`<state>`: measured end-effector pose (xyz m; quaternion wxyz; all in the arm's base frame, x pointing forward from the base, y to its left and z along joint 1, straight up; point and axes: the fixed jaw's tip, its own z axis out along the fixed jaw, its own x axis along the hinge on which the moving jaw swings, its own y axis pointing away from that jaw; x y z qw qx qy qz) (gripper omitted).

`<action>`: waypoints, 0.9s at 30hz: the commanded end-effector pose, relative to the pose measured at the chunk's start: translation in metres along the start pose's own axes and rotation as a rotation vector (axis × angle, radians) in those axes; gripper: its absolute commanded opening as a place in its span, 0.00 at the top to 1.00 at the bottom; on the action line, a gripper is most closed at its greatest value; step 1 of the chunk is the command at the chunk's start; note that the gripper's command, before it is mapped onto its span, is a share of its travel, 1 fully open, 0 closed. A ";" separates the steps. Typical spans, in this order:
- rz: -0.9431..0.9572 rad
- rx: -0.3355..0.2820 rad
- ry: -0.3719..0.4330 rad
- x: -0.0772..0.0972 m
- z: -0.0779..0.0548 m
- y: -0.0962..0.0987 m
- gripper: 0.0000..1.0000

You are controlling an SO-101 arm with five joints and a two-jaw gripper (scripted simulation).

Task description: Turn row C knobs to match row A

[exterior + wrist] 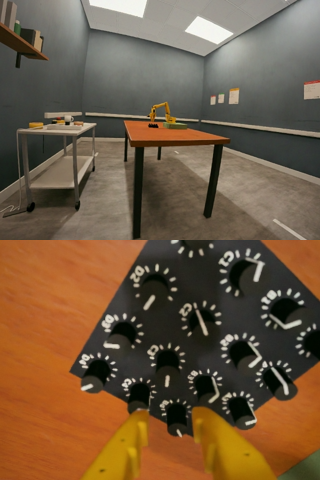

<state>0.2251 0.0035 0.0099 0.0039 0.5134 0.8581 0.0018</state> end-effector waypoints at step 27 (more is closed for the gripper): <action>-0.001 0.007 0.005 0.002 0.010 0.001 0.90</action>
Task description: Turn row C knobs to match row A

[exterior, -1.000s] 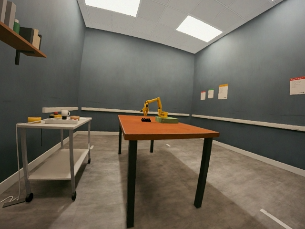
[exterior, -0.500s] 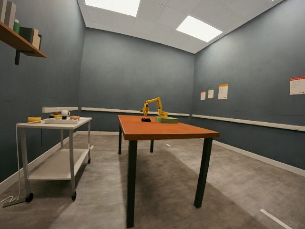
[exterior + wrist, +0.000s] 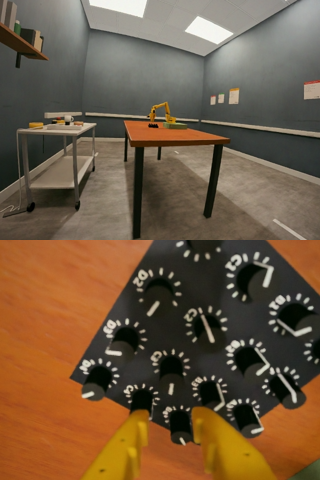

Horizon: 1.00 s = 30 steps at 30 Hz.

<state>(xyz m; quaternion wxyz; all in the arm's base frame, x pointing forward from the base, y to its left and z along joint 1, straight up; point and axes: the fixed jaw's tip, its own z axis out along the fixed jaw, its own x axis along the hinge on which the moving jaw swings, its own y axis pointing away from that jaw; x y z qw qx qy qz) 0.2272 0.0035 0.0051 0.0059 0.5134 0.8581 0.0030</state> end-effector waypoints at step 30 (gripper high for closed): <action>-0.001 0.011 0.007 0.003 0.011 -0.001 0.90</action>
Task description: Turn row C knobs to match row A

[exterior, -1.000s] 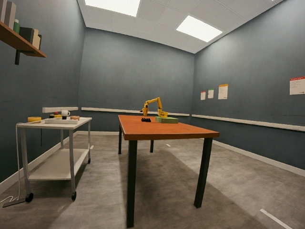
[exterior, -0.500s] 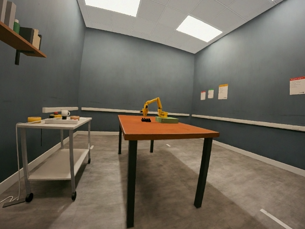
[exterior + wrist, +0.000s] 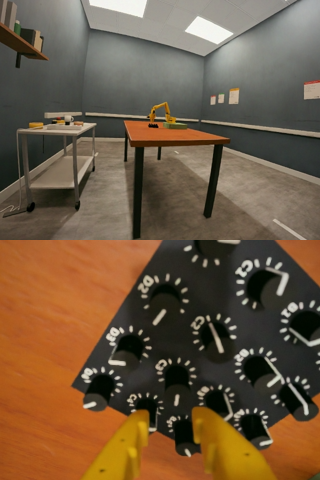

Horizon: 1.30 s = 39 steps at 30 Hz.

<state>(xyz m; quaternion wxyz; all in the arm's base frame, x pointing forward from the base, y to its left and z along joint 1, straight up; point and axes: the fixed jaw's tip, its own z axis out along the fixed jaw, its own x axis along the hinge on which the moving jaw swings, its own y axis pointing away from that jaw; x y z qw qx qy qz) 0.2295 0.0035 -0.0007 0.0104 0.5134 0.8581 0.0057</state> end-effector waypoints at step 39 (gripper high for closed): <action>-0.001 0.020 0.012 0.008 0.007 -0.004 0.90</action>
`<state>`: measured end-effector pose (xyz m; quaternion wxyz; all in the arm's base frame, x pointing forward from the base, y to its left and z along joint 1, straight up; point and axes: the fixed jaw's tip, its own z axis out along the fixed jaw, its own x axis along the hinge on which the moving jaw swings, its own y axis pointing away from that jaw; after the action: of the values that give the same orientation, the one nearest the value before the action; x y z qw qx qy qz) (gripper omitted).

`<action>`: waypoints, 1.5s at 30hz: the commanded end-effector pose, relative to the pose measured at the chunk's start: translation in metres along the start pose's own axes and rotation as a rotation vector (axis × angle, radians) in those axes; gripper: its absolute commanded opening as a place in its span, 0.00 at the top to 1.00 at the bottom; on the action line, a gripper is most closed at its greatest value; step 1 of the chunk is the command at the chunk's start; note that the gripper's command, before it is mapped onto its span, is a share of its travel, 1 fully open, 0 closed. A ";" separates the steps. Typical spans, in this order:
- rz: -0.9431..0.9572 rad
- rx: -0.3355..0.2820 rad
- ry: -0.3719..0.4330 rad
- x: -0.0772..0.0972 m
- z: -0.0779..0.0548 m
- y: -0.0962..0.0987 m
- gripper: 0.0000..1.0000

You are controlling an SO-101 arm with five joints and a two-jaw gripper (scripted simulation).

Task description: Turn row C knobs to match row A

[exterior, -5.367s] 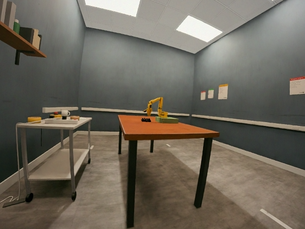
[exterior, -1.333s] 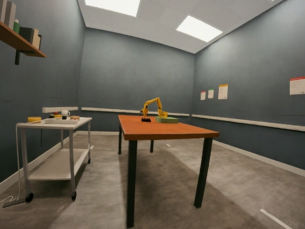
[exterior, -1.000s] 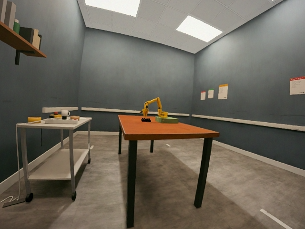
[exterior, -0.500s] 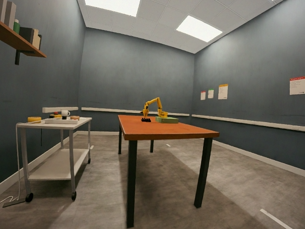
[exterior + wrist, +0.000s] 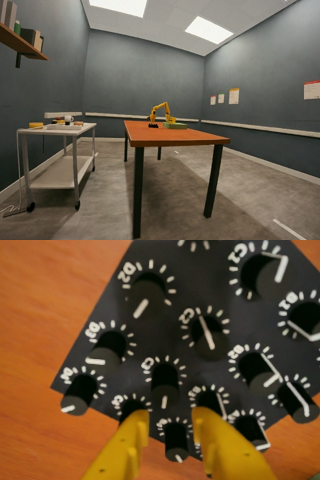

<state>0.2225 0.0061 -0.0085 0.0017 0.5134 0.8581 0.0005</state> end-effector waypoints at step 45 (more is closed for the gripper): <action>-0.001 0.002 0.002 0.001 0.020 0.003 0.90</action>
<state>0.2283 0.0063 -0.0150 0.0103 0.5132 0.8582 0.0060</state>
